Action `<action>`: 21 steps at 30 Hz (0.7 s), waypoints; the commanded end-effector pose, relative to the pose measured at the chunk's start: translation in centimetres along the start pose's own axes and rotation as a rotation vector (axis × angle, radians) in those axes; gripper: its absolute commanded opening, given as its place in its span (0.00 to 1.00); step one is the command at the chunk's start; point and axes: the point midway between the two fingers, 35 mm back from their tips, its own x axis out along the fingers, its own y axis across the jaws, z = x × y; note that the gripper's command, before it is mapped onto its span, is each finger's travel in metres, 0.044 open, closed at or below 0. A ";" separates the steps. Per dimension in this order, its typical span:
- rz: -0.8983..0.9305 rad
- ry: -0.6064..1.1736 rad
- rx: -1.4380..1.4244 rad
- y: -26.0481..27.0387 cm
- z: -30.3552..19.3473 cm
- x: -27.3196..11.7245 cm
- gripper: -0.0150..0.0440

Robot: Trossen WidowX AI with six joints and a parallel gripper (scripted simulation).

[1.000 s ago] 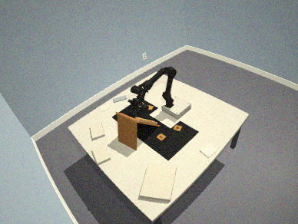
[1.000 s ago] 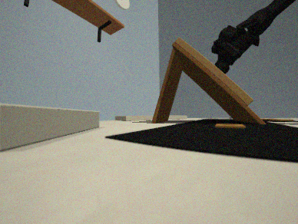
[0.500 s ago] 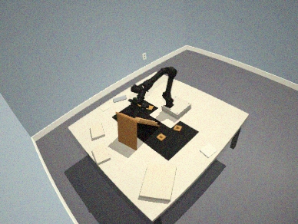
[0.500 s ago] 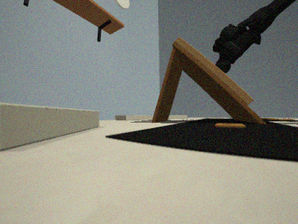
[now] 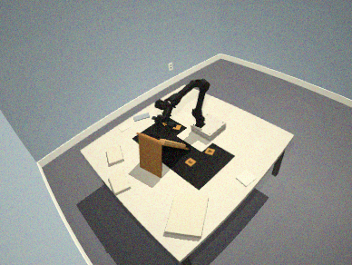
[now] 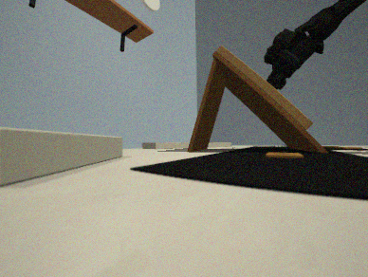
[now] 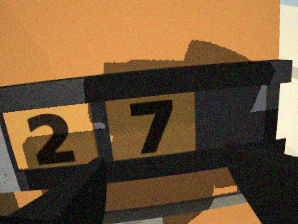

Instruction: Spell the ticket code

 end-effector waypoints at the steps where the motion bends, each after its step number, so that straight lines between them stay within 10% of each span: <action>1: 0.001 -0.006 -0.006 0.1 0.1 -0.3 0.75; 21: 0.001 -0.005 -0.006 0.1 0.3 -0.7 0.75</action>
